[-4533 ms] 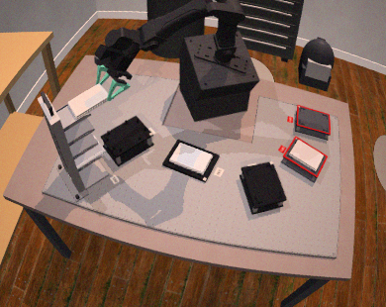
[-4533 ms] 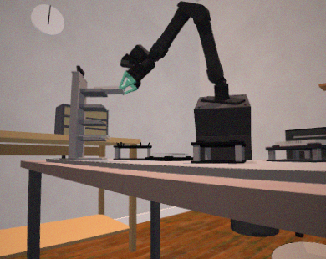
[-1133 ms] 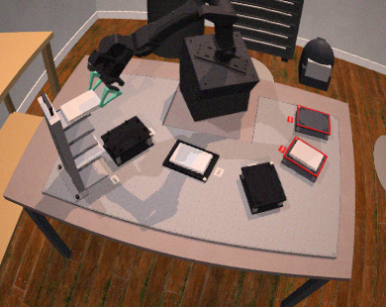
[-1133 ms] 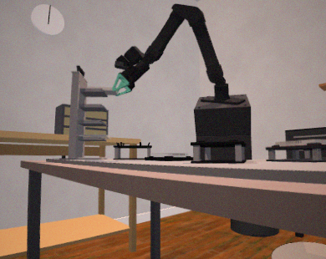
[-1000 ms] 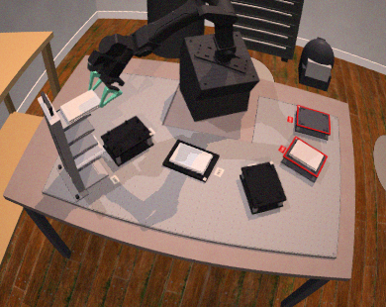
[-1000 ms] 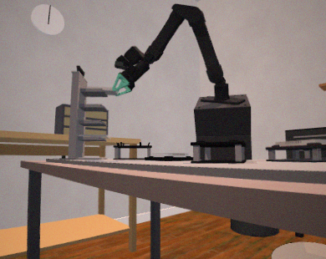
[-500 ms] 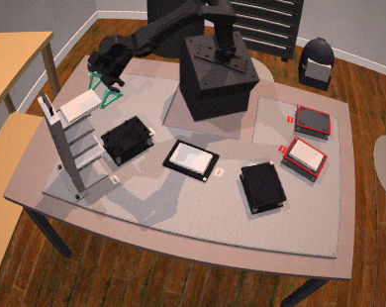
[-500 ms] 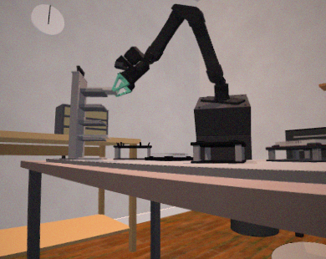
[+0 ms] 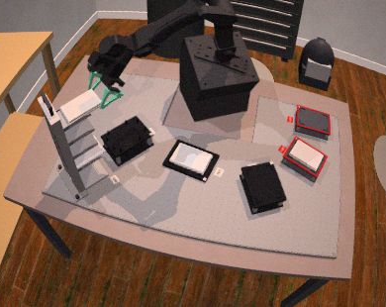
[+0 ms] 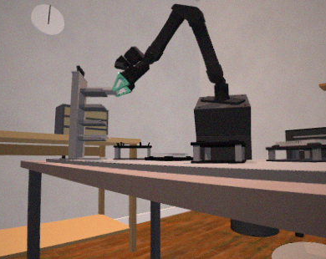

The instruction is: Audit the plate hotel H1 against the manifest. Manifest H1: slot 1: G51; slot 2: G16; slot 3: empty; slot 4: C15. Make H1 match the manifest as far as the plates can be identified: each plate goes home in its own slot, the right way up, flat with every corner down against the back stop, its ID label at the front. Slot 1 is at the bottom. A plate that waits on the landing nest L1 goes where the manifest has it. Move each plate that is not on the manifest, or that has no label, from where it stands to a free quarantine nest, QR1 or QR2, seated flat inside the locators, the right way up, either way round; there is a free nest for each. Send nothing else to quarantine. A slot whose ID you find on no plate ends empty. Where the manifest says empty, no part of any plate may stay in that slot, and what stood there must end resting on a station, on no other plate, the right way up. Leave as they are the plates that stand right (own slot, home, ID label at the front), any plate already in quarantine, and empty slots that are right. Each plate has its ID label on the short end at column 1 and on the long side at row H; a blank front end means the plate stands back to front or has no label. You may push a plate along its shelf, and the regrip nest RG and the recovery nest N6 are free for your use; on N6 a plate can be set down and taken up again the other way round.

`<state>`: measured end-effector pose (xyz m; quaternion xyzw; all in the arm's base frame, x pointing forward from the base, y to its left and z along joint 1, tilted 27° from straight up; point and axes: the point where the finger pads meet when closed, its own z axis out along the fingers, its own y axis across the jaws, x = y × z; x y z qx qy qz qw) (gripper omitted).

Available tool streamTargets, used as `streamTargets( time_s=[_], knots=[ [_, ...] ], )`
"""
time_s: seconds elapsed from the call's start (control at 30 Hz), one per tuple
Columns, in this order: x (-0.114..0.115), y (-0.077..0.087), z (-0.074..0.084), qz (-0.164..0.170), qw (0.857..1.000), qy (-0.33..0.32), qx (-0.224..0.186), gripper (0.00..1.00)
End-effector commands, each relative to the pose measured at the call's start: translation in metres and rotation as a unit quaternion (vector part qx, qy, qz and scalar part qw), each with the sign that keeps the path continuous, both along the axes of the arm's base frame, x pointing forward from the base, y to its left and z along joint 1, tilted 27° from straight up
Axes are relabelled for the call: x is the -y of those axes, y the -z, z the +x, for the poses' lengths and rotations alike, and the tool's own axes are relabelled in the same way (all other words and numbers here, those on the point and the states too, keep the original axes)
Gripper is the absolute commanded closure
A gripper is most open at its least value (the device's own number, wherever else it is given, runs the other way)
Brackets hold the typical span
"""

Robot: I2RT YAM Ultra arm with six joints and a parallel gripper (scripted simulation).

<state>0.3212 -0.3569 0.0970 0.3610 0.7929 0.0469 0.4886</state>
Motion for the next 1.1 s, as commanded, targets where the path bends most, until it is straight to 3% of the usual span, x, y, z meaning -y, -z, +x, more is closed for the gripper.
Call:
streamTargets(
  time_s=[0.0,0.27,0.3,1.07],
  knots=[
    [0.004,-0.006,-0.001,-0.008,1.000,0.003,0.004,0.00],
    [0.004,-0.006,-0.001,-0.008,1.000,0.003,0.004,0.00],
    [0.004,-0.012,-0.005,-0.008,1.000,0.003,0.004,0.00],
    [-0.018,-0.006,-0.031,-0.007,1.000,0.003,0.003,0.00]
  ],
)
